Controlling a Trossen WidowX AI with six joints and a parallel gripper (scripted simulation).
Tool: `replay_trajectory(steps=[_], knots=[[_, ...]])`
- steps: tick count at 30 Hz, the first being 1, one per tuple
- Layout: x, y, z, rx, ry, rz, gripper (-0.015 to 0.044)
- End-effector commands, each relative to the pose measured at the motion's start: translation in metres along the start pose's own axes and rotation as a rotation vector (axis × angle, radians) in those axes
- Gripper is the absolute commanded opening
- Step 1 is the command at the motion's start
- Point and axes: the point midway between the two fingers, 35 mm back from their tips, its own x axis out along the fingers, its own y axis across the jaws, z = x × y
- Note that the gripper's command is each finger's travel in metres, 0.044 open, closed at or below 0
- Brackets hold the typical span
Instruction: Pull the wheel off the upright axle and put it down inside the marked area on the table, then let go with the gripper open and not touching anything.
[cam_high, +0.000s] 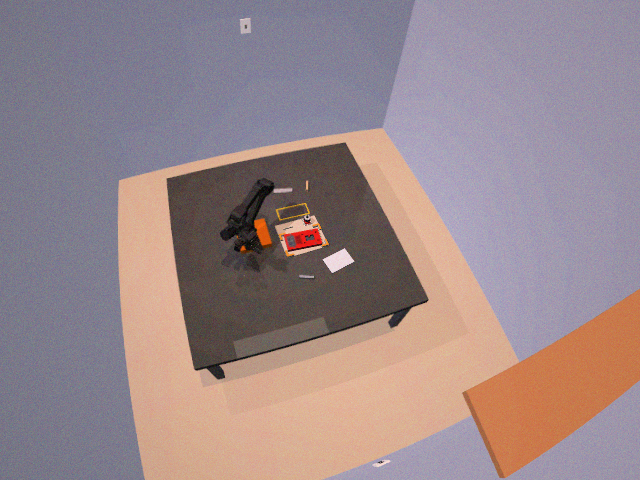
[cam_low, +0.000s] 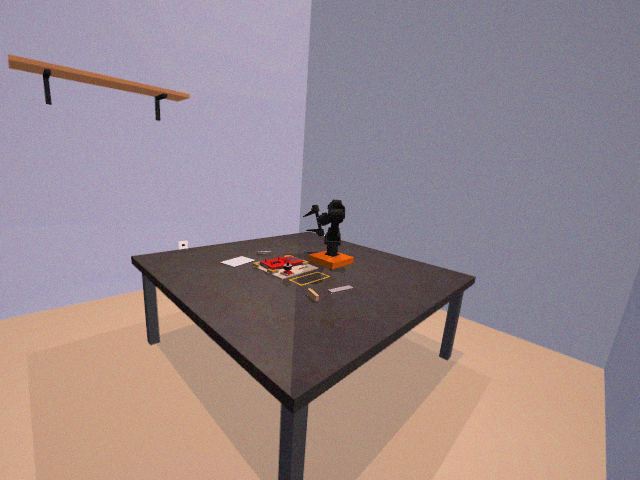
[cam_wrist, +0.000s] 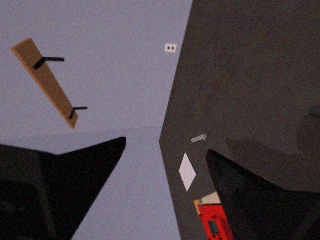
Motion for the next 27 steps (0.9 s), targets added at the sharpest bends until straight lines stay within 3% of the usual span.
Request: replay_trajectory(steps=[1, 4, 15, 27], knots=[[0.0, 0.0, -0.001, 0.002, 0.005, -0.004, 0.0374], [0.007, 0.005, -0.008, 0.029, 0.08, -0.067, 0.03], [0.043, 0.018, -0.05, 0.074, 0.371, -0.413, 0.03], [0.084, 0.019, -0.122, -0.059, 0.56, -0.807, 0.03]])
